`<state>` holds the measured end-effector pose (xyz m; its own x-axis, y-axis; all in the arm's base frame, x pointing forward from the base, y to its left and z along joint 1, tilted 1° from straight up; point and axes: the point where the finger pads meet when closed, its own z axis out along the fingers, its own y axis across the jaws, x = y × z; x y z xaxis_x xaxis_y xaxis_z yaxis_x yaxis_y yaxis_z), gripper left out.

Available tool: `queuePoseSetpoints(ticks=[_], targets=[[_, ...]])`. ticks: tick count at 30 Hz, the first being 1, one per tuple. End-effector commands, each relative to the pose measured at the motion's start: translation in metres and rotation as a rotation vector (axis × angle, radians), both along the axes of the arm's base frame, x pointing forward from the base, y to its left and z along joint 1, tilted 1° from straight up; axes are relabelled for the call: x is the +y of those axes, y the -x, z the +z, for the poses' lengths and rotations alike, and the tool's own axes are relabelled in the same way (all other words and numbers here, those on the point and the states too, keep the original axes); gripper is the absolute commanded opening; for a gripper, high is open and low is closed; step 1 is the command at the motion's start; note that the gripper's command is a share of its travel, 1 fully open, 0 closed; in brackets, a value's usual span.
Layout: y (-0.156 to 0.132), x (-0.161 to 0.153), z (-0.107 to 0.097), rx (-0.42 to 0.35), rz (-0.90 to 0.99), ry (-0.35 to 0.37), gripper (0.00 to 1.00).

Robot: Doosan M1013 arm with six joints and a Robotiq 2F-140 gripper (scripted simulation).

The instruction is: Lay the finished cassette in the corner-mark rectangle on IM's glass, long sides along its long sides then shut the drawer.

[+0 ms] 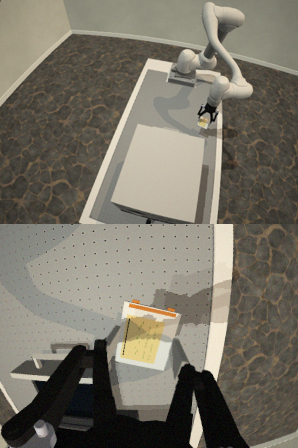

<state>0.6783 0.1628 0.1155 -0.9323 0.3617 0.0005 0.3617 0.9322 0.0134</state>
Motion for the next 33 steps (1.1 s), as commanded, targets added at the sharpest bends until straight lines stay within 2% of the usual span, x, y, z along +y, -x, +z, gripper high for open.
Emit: queuePoseSetpoints(ticks=[1, 33], targets=[[-0.010, -0.018, 0.002, 0.003, -0.144, 0.000, 0.10], [-0.060, -0.149, 0.001, 0.015, -1.077, -0.003, 0.10]])
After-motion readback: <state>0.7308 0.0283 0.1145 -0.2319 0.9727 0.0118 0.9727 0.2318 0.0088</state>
